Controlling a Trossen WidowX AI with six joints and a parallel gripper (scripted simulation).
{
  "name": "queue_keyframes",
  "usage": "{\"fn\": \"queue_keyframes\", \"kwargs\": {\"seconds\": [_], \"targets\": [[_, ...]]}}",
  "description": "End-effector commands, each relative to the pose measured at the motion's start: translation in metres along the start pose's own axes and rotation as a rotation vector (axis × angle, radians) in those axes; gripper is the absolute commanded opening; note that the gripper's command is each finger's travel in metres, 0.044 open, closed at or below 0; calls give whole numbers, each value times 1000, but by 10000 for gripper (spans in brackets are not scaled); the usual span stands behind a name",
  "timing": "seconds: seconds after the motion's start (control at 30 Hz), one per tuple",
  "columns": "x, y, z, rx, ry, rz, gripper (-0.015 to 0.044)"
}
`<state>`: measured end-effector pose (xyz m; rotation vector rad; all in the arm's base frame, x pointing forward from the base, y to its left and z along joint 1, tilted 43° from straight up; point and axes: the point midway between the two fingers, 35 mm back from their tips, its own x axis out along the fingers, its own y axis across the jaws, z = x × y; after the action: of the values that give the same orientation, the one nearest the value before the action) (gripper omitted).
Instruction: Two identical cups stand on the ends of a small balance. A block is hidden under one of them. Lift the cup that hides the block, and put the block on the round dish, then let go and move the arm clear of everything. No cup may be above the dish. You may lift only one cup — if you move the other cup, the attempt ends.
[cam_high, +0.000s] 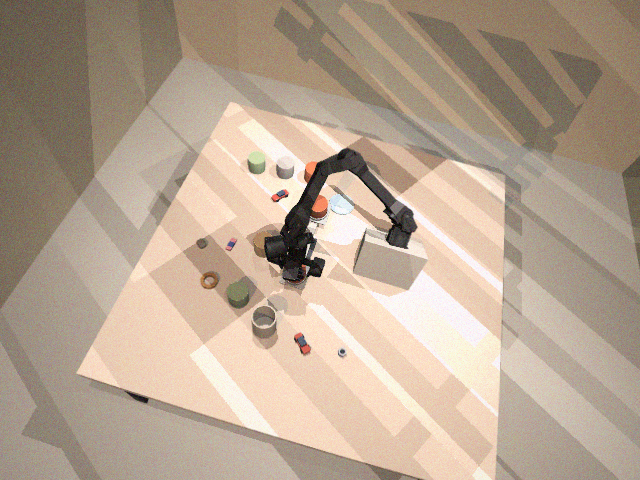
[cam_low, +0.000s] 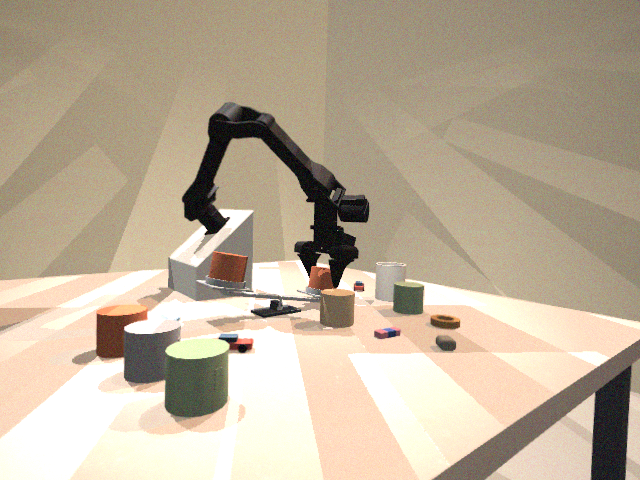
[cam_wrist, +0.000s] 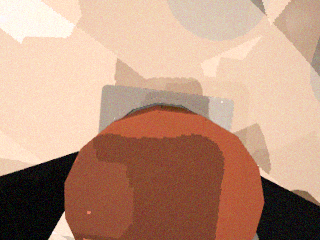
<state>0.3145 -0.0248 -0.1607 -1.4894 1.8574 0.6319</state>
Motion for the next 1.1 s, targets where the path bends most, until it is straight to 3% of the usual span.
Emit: {"fn": "queue_keyframes", "kwargs": {"seconds": [0.0, 0.1, 0.37, 0.77, 1.07], "targets": [[5, 2, 0, -11, 6, 0, 440], [5, 2, 0, -11, 6, 0, 361], [5, 2, 0, -11, 6, 0, 308], [-4, 0, 2, -11, 4, 0, 0], [-15, -1, 3, -11, 2, -1, 0]]}}
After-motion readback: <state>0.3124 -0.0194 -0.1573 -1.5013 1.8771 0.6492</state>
